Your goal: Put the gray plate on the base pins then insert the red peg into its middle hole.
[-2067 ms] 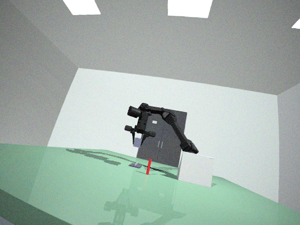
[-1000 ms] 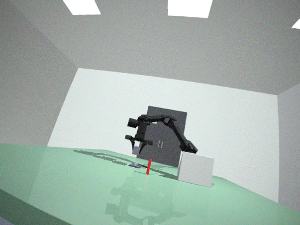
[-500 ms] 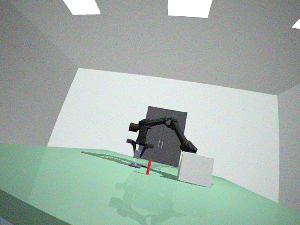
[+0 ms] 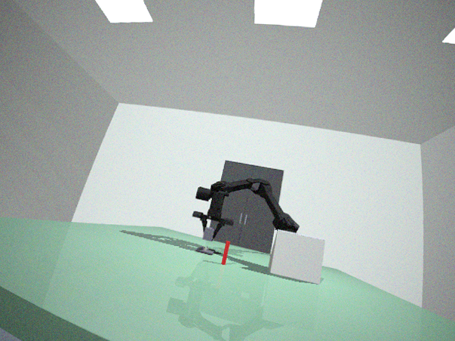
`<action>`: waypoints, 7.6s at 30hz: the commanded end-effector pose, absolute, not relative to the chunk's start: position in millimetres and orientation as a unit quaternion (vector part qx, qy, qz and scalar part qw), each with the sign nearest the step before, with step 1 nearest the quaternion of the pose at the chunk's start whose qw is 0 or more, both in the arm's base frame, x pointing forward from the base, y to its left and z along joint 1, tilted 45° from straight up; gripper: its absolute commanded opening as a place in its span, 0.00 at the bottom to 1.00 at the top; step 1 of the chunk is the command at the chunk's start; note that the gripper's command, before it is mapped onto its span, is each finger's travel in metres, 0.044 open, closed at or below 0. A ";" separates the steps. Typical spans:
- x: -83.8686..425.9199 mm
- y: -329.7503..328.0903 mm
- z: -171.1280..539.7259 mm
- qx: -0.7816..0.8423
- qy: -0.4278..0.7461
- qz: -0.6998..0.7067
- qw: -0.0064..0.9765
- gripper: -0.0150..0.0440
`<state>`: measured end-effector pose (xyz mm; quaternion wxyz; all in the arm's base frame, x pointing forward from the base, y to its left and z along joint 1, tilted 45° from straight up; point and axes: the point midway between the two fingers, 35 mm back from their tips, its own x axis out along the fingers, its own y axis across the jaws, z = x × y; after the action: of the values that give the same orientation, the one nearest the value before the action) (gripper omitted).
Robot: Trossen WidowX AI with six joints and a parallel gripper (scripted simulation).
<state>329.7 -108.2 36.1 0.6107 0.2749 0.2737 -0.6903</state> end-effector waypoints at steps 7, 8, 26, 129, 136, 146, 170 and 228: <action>329.1 -109.0 36.6 0.272 0.273 -0.690 0.613 0.25; 329.1 -109.1 36.5 0.272 0.273 -0.690 0.613 0.25; 327.1 -120.8 26.0 0.272 0.273 -0.690 0.613 0.25; 249.5 54.4 -66.4 0.161 0.398 -0.627 0.650 1.00; 248.9 46.7 -74.8 0.161 0.398 -0.627 0.650 1.00; 247.2 35.1 -86.7 0.161 0.398 -0.627 0.650 1.00; 242.8 17.1 -103.7 0.160 0.397 -0.627 0.650 0.73; 265.2 61.7 -46.2 0.155 0.404 -0.624 0.650 0.25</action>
<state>257.8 64.9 -52.4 0.6478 0.1528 0.4043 -0.6274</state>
